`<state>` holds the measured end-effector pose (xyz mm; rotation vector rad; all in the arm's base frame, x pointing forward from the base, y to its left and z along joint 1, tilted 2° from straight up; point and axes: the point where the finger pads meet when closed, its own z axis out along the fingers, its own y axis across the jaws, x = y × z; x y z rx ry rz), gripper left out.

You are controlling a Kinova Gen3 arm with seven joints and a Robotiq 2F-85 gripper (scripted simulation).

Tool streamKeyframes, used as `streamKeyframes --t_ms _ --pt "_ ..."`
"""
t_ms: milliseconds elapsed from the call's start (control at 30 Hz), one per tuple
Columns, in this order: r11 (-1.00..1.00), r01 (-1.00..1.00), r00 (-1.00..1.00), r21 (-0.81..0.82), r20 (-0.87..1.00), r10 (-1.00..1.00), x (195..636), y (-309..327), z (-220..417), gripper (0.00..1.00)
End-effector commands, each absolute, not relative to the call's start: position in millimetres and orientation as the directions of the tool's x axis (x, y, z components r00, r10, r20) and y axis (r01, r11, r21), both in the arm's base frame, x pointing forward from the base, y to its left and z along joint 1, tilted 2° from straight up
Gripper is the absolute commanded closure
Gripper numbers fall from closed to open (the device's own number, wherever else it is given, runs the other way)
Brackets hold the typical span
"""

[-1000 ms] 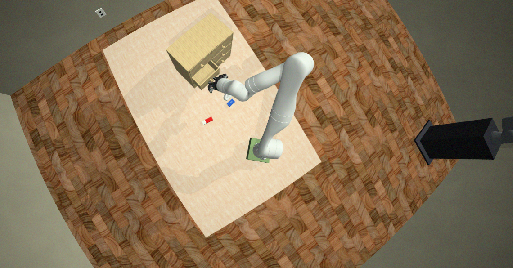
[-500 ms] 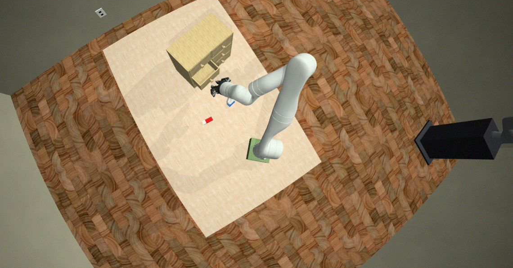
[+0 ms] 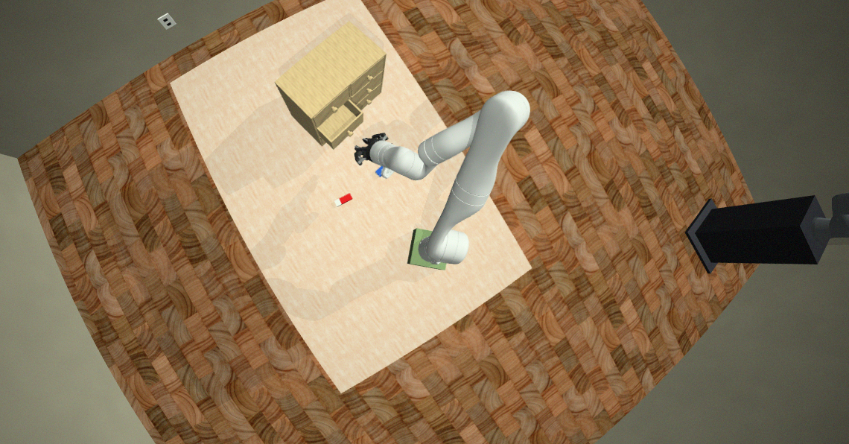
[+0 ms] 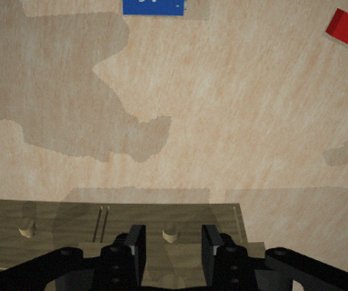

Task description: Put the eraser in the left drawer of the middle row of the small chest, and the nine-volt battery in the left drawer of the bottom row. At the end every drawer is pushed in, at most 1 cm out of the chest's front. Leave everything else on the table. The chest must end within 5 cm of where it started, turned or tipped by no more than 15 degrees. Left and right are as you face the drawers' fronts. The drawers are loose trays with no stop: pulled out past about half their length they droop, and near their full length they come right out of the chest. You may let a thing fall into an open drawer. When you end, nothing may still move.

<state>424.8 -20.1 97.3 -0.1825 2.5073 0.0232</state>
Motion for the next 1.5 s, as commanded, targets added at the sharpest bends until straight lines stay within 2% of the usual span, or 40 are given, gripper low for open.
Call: streamKeyframes --t_ms 0,900,1467 --pt "0.990 -0.135 -0.798 -0.029 -0.589 -0.126 424.8 -21.6 99.4 0.67" --pt "0.990 -0.135 -0.798 -0.029 -0.589 -0.126 385.7 -25.1 159.5 0.67" --pt "0.990 -0.135 -0.798 -0.029 -0.589 -0.126 376.1 -25.8 174.2 0.67"
